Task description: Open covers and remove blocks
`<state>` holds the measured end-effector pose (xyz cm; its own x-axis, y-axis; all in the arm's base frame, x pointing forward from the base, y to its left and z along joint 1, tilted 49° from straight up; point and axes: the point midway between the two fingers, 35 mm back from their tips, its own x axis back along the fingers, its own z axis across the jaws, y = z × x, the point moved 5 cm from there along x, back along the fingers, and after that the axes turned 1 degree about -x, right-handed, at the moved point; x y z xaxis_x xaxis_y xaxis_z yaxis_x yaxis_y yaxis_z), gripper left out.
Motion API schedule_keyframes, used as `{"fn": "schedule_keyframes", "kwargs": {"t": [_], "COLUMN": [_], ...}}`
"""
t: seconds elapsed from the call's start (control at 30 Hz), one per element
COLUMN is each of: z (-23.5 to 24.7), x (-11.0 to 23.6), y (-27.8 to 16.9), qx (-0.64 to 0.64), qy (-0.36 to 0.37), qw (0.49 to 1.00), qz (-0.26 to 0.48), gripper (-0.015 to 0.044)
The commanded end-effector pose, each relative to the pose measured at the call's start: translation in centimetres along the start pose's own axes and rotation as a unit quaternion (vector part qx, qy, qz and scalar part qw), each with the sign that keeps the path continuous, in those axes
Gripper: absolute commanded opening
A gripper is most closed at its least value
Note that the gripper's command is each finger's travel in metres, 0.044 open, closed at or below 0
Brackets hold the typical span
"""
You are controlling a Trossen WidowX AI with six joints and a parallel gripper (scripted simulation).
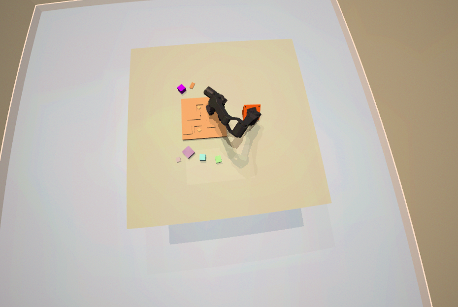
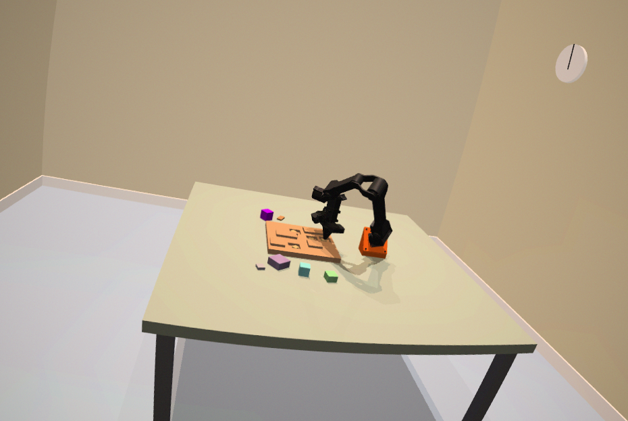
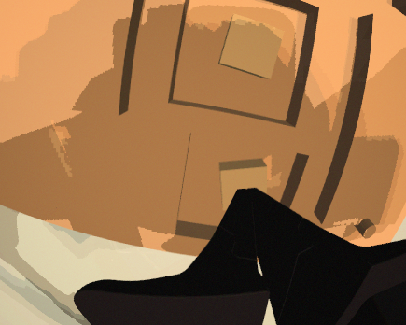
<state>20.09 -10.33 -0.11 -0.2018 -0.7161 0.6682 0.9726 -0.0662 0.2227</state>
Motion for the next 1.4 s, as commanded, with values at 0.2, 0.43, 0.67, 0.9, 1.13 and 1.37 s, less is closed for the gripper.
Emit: {"fn": "schedule_keyframes", "kwargs": {"t": [0.2,0.43,0.67,0.9,1.13,1.37], "z": [0.2,0.2,0.2,0.2,0.2,0.2], "x": [-0.2,-0.2,-0.2,0.2,0.9,3.0], "y": [-0.2,-0.2,-0.2,0.0,0.3,0.4], "qx": [0.072,0.063,0.063,0.065,0.064,0.062], "qy": [0.001,0.001,0.001,0.0,0.0,0.0], "qw": [0.997,0.998,0.998,0.998,0.998,0.998], "qz": [0.004,0.004,0.004,0.002,0.003,0.003], "gripper": [0.0,0.0,0.0,0.0,0.0,0.0144]}}
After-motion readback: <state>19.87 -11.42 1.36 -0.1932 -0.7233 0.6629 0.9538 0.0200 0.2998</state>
